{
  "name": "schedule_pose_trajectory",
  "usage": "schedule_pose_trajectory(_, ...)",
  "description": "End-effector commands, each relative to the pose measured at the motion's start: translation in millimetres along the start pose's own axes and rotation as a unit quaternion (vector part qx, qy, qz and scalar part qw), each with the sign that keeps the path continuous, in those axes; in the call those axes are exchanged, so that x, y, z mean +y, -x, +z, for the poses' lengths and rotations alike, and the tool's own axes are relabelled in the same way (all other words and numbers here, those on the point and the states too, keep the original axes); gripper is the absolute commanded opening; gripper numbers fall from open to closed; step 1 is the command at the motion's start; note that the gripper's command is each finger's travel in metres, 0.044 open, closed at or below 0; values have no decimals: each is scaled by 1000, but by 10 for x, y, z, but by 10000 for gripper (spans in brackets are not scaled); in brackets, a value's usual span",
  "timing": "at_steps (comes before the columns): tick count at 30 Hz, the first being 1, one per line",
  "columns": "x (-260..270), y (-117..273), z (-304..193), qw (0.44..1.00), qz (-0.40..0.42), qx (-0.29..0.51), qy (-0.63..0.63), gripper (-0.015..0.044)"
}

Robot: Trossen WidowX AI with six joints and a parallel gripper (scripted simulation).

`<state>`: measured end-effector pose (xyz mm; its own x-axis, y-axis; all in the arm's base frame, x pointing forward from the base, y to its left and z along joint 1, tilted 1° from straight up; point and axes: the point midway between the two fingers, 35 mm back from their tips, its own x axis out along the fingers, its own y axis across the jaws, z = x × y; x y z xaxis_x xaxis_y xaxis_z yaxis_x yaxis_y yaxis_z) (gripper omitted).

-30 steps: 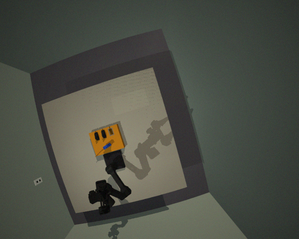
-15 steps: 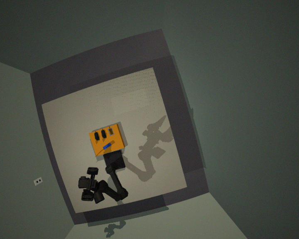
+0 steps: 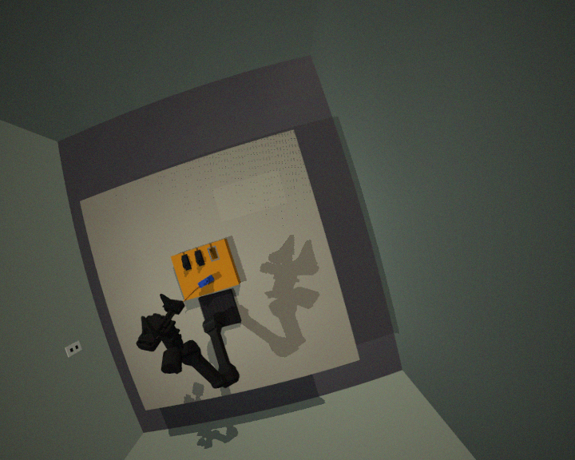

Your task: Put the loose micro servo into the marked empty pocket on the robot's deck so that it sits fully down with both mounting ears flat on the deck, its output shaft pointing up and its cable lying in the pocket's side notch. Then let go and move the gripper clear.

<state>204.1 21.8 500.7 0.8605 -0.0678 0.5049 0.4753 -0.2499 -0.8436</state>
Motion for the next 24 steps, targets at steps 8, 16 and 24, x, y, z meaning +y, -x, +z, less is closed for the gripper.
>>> schedule_pose_trajectory(8,745,-152,399,984,147,-82,59,440)
schedule_pose_trajectory(16,1302,-101,599,953,256,-135,89,440)
schedule_pose_trajectory(24,1826,72,724,906,367,-182,110,440)
